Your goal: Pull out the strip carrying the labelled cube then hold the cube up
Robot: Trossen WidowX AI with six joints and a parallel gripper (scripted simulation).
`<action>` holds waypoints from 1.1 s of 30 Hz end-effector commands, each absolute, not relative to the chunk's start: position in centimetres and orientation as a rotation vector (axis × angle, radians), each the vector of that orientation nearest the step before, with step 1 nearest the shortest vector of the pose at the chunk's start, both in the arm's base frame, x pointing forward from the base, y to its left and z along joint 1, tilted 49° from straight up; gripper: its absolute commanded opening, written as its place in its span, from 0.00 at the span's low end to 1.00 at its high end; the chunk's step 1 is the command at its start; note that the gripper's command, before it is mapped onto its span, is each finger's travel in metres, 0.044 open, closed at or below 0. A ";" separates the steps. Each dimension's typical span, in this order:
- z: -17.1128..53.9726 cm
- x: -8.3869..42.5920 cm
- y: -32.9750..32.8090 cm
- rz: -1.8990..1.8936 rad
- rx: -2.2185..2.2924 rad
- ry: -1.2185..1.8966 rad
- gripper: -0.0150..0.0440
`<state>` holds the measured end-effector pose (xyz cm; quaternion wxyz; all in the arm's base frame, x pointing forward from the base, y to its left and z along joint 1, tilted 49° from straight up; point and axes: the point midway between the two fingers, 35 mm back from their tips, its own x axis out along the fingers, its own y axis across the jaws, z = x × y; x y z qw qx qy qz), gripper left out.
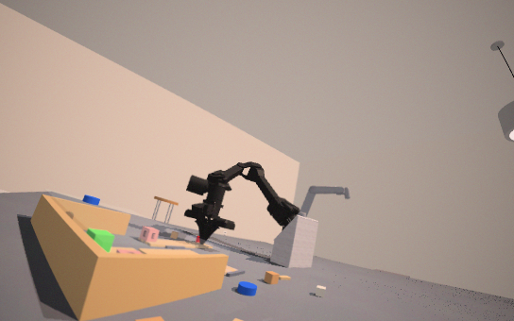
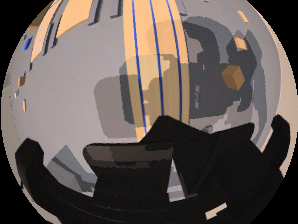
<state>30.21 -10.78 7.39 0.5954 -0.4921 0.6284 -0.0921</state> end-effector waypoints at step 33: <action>10.2 29.1 -8.0 -0.221 -1.141 1.490 0.30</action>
